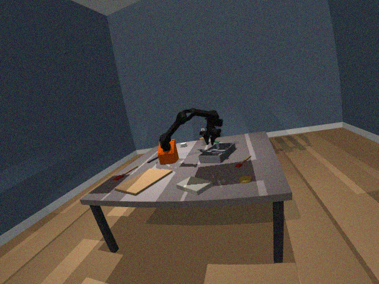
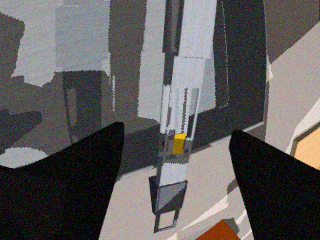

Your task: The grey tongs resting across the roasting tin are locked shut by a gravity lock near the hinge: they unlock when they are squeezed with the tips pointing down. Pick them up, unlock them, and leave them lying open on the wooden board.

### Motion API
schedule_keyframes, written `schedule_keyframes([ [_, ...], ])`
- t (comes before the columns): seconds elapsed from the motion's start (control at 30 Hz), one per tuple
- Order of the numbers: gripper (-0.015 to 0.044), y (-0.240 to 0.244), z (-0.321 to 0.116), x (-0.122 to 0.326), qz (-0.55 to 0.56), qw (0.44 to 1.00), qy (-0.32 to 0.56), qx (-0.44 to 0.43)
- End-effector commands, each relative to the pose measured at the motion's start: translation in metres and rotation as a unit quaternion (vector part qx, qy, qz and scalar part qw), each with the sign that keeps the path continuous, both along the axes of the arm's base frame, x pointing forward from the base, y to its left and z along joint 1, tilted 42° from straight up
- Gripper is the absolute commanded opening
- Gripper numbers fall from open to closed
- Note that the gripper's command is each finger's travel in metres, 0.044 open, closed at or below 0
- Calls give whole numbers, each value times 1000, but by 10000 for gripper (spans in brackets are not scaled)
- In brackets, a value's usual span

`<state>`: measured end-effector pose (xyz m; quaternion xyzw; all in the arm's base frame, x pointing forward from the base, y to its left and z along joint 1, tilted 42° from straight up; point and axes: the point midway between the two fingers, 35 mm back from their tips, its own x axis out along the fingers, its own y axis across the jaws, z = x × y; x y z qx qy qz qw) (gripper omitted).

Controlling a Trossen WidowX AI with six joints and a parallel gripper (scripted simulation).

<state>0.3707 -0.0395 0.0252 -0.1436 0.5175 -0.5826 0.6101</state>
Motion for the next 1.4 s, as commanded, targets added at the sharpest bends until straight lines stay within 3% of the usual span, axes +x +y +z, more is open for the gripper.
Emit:
schedule_keyframes([
  [0.0,260,-3,-1,0,-3,1000,0,-4],
  [1.37,260,-61,-28,-19,-45,998,36,-34],
])
